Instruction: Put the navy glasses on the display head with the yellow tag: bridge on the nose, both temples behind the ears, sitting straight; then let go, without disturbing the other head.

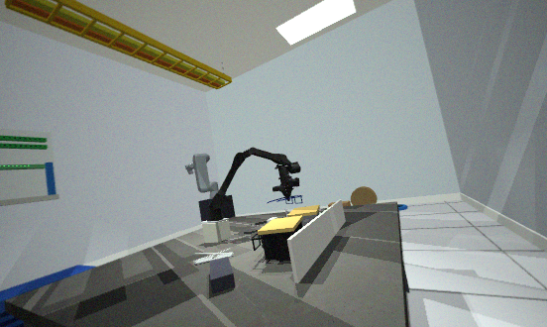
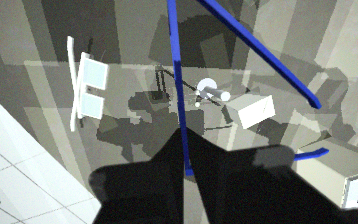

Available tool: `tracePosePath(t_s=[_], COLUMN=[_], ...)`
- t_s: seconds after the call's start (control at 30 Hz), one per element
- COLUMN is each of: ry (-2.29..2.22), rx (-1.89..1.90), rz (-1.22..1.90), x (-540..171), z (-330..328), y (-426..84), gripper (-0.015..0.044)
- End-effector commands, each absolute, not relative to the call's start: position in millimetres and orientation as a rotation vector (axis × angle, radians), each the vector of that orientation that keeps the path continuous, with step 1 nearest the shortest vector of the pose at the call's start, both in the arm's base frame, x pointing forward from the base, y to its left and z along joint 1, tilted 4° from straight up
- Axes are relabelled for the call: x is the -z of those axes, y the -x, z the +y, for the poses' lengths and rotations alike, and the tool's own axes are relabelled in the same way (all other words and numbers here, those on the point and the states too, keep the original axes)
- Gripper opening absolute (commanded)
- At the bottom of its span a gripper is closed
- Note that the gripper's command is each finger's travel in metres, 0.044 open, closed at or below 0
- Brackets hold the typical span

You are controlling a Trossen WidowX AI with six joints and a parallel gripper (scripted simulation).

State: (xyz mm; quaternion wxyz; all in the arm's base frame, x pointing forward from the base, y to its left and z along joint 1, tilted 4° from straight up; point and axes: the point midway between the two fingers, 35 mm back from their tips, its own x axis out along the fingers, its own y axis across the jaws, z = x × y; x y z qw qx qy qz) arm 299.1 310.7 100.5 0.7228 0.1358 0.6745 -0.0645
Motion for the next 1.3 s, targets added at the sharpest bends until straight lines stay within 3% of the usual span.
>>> tracePosePath(t_s=[0.0,0.37,0.67,1.27], ry=[-0.300,-0.300,-0.300,-0.300], rx=[0.148,0.148,0.149,0.148], rz=[1.488,1.490,1.490,1.491], x=[-98,-89,-36,-36], z=[309,307,311,321], y=[-287,-269,-273,-266], gripper=[0.0000,0.0000,0.0000,0.0000])
